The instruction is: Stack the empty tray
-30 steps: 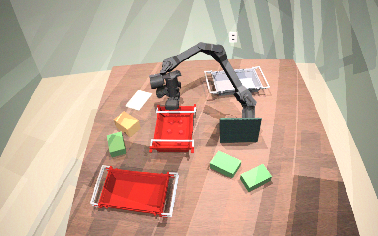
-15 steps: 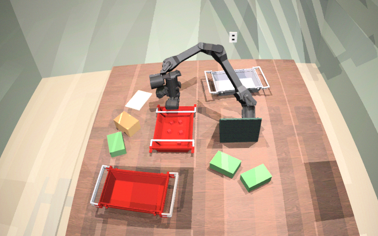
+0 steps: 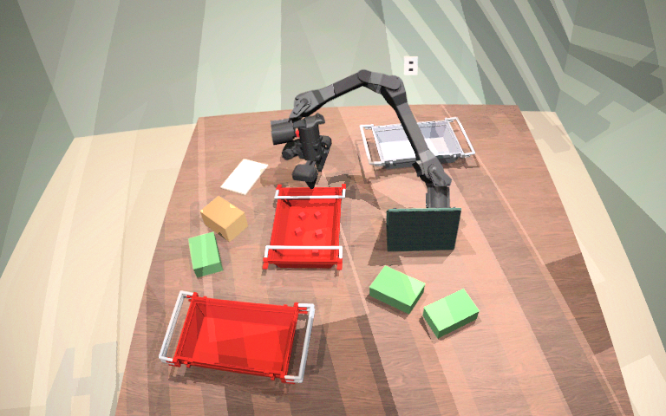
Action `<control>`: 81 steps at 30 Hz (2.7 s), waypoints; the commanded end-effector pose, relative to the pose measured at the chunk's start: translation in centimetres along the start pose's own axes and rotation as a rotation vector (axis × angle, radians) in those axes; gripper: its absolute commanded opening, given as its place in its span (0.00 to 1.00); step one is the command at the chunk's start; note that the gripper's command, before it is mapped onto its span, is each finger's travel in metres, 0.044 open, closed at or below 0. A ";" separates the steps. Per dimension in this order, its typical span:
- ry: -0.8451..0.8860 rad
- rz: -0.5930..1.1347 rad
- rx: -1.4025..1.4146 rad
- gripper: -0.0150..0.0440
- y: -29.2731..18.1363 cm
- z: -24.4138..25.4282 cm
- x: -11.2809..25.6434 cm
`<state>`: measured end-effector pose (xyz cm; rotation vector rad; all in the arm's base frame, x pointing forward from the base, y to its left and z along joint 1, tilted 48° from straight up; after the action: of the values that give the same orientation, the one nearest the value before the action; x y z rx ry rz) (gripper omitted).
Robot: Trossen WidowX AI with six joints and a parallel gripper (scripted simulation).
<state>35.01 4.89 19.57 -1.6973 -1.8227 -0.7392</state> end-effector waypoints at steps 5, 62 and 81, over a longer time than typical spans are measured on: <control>0.082 0.062 -0.714 1.00 -7.1 -11.9 -1.8; 0.011 -0.091 -2.749 1.00 -32.3 -15.1 -6.1; 0.009 -0.094 -2.748 0.90 -32.6 -15.0 -7.8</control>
<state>3.20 -13.06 23.74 0.8457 -0.2736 1.7002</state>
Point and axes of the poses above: the point midway between the two fingers, 35 mm back from their tips, its own x axis back along the fingers, its own z axis across the jaws, y = z × x, the point moved 10 cm from there along x, back along the fingers, and after that the axes turned 11 degrees about x, right-handed, at the moved point
